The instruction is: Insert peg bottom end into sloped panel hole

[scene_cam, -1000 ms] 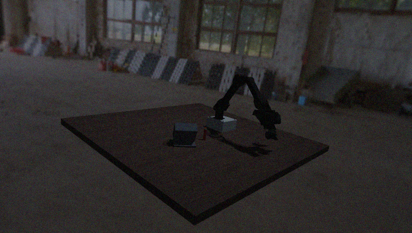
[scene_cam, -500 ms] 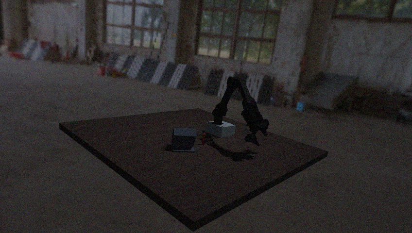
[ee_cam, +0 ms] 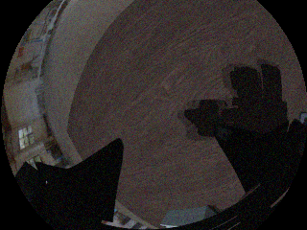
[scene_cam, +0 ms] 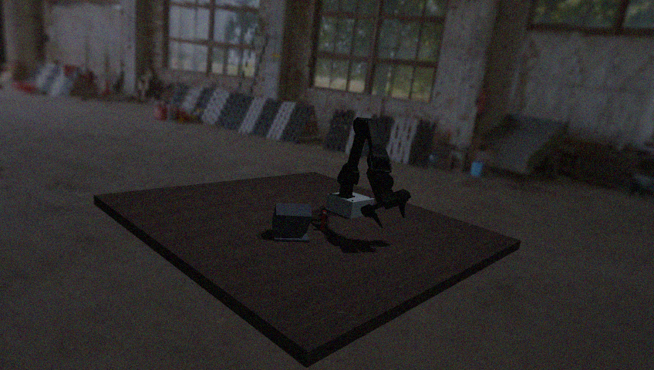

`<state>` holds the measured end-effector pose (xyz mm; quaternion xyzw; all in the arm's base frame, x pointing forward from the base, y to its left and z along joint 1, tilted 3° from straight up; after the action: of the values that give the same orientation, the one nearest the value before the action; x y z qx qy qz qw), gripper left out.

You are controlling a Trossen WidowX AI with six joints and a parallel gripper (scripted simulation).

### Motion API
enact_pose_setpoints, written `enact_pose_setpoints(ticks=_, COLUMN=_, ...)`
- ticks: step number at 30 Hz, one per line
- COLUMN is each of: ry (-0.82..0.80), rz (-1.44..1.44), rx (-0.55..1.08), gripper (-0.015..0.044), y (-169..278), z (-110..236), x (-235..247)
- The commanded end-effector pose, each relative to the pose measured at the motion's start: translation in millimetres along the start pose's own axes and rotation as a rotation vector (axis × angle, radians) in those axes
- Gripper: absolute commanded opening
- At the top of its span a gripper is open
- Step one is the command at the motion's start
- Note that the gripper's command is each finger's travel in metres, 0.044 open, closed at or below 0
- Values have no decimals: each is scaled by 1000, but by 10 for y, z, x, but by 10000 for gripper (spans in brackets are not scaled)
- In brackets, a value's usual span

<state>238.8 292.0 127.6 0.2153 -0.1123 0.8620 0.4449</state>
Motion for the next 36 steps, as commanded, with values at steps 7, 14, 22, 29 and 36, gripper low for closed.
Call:
enact_pose_setpoints(ticks=7, ry=109, rz=-338, rx=-56, gripper=440, y=73, z=266, x=-385)
enact_pose_setpoints(ticks=14, ry=181, rz=-596, rx=-111, gripper=440, y=162, z=471, x=-660)
enact_pose_setpoints(ticks=22, ry=257, rz=-889, rx=-184, gripper=440, y=307, z=697, x=-960)
enact_pose_setpoints(ticks=29, ry=315, rz=-1132, rx=-252, gripper=440, y=462, z=877, x=-1198)
enact_pose_setpoints(ticks=36, ry=367, rz=-1360, rx=-324, gripper=440, y=639, z=1041, x=-1412)
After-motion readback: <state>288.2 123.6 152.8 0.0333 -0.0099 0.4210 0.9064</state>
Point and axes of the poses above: the point midway between the two fingers, 35 mm back from their tips, its own z axis back along the fingers, its own x axis across the jaws, y = z × x, the point moved 10 cm from there along z, back along the fingers, and after that the axes turned 11 degrees about -z, right-handed, at the moved point
